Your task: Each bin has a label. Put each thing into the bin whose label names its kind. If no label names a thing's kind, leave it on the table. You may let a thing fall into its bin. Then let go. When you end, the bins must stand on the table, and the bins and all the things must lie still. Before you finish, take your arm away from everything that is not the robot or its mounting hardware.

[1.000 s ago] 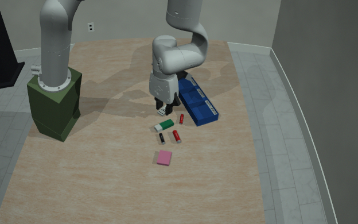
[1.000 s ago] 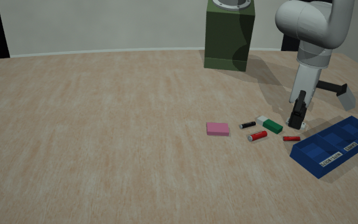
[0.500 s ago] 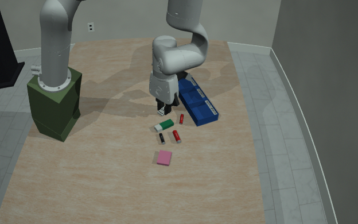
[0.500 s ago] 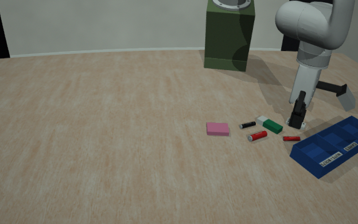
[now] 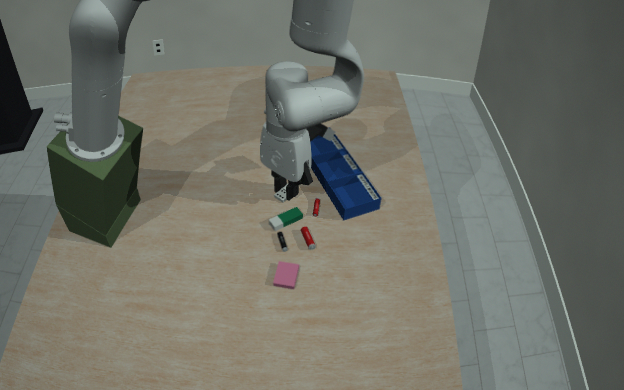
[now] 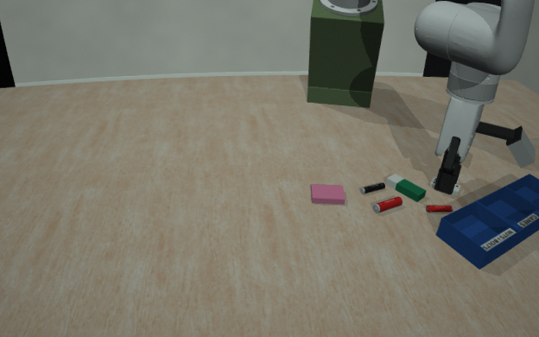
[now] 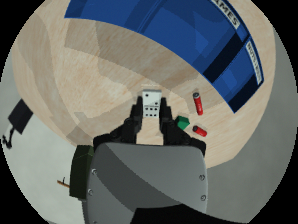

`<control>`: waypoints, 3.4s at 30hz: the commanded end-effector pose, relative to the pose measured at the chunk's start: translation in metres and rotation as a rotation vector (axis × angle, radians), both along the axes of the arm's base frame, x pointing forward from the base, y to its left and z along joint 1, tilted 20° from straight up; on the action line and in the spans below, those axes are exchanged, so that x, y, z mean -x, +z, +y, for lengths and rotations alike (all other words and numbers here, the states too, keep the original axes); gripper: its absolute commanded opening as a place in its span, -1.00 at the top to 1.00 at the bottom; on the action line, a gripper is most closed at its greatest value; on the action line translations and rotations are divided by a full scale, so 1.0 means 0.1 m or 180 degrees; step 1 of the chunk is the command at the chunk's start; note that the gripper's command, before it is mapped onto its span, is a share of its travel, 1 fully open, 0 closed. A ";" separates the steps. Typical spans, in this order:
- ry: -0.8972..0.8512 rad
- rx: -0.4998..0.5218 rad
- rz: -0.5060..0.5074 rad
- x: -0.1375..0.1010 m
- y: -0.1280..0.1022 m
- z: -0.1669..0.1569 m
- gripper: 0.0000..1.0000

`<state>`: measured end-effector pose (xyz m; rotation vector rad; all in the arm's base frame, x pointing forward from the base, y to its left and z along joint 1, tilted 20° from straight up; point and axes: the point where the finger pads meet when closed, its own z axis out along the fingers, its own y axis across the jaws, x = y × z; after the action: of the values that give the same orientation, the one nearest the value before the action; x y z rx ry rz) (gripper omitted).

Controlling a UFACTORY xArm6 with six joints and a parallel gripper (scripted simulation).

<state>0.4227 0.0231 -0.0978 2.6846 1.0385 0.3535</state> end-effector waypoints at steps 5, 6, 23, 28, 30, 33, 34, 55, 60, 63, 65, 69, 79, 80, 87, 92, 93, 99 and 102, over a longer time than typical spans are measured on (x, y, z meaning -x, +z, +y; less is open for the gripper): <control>0.0001 -0.0001 -0.0005 -0.01 0.01 0.00 1.00; 0.0001 -0.0001 -0.0005 -0.01 0.01 0.00 1.00; 0.0001 -0.0001 -0.0006 0.10 0.32 0.05 1.00; 0.0001 -0.0001 -0.0006 0.13 0.41 0.06 1.00; 0.0001 -0.0001 -0.0006 0.15 0.48 0.07 1.00; 0.0001 -0.0001 -0.0006 0.18 0.57 0.08 1.00; 0.0001 -0.0001 -0.0006 0.18 0.57 0.08 1.00; 0.0001 -0.0001 -0.0006 0.16 0.50 0.07 1.00; 0.0001 -0.0002 -0.0007 -0.06 0.56 0.17 1.00; 0.0001 -0.0002 -0.0007 -0.14 0.58 0.20 1.00; -0.0298 -0.0100 -0.0050 -0.25 0.61 0.25 1.00; -0.0663 -0.0227 -0.0123 -0.47 0.67 0.34 1.00; -0.1575 -0.0556 -0.0316 -0.86 0.78 0.51 1.00; -0.1640 -0.0583 -0.0336 -0.86 0.77 0.51 1.00; -0.2280 -0.0792 -0.0411 -0.86 0.78 0.51 1.00; -0.2763 -0.0946 -0.0451 -0.86 0.78 0.51 1.00; -0.2859 -0.0977 -0.0459 -0.86 0.78 0.51 1.00; -0.3346 -0.1131 -0.0495 -0.86 0.78 0.51 1.00; -0.3643 -0.1225 -0.0517 -0.86 0.78 0.51 1.00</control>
<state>0.5076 0.0737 -0.0216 2.9837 -0.5313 0.5035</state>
